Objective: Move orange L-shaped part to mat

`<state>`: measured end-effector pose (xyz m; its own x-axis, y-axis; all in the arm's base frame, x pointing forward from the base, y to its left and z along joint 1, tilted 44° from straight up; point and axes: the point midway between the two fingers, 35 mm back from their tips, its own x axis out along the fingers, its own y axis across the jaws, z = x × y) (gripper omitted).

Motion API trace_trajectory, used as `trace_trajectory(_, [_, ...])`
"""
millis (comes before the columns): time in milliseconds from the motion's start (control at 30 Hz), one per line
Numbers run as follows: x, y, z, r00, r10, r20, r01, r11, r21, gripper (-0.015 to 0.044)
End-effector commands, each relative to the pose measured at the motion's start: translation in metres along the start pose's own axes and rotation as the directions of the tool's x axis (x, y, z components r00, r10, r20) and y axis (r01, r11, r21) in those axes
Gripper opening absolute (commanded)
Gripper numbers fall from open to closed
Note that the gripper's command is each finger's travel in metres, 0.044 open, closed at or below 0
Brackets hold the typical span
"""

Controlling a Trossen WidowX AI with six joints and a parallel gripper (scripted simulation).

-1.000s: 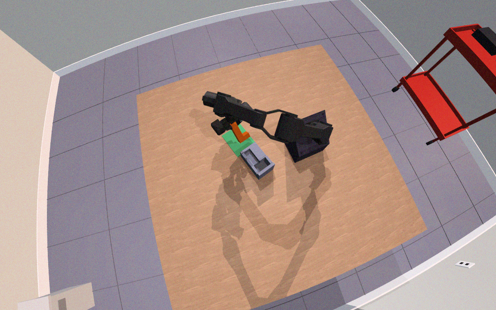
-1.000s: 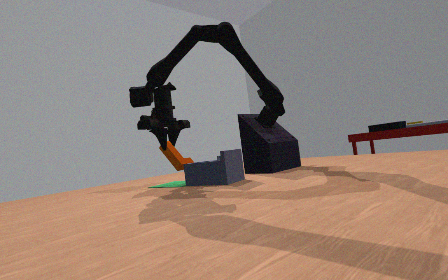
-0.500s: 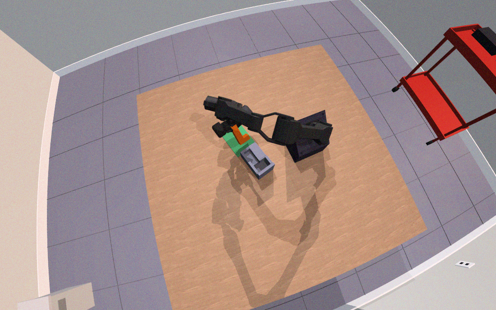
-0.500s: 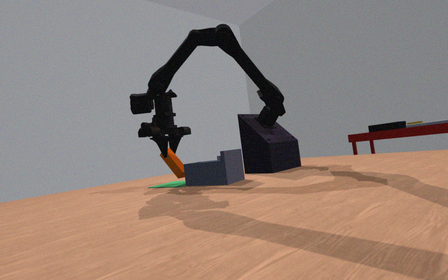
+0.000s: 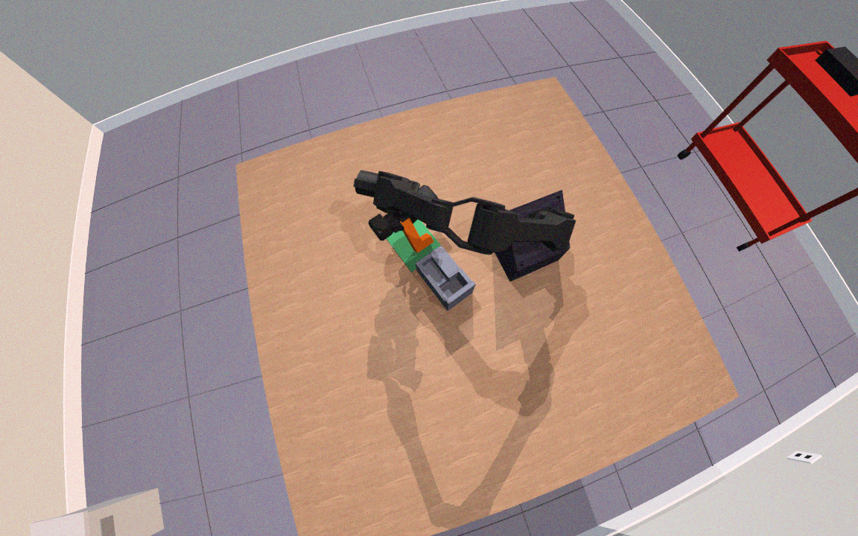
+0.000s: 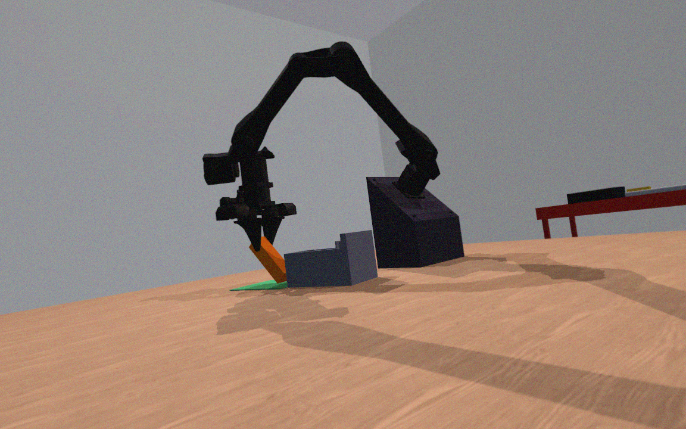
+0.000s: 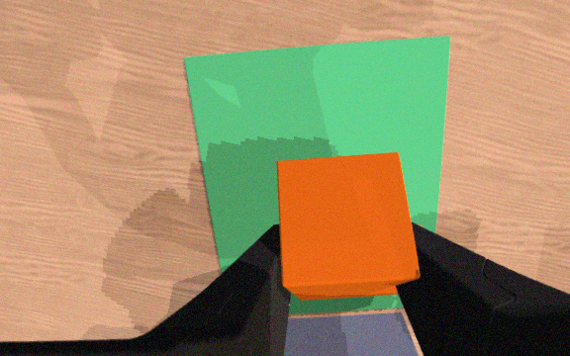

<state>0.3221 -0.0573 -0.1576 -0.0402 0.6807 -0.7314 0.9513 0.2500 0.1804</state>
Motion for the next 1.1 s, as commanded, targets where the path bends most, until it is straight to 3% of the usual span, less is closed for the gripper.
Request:
trace_trajectory(0, [0.001,-0.001,-0.001,1.0,0.001,-0.005,-0.001,1.0,0.006,0.0])
trace_trajectory(233, [0.001,-0.001,0.0,1.0,-0.001,-0.001,0.001,1.0,0.001,0.0])
trace_trajectory(567, [-0.003,0.0,0.0,1.0,-0.001,-0.001,0.001,1.0,0.001,0.0263])
trace_trajectory(733, [-0.063,0.001,0.002,1.0,0.0,0.0,0.0,1.0,0.005,0.0394])
trace_trajectory(833, [-0.086,-0.001,0.0,1.0,0.0,-0.002,0.0,1.0,0.006,0.04])
trace_trajectory(1067, [-0.082,-0.001,0.002,1.0,0.01,0.003,-0.01,1.0,0.012,0.04])
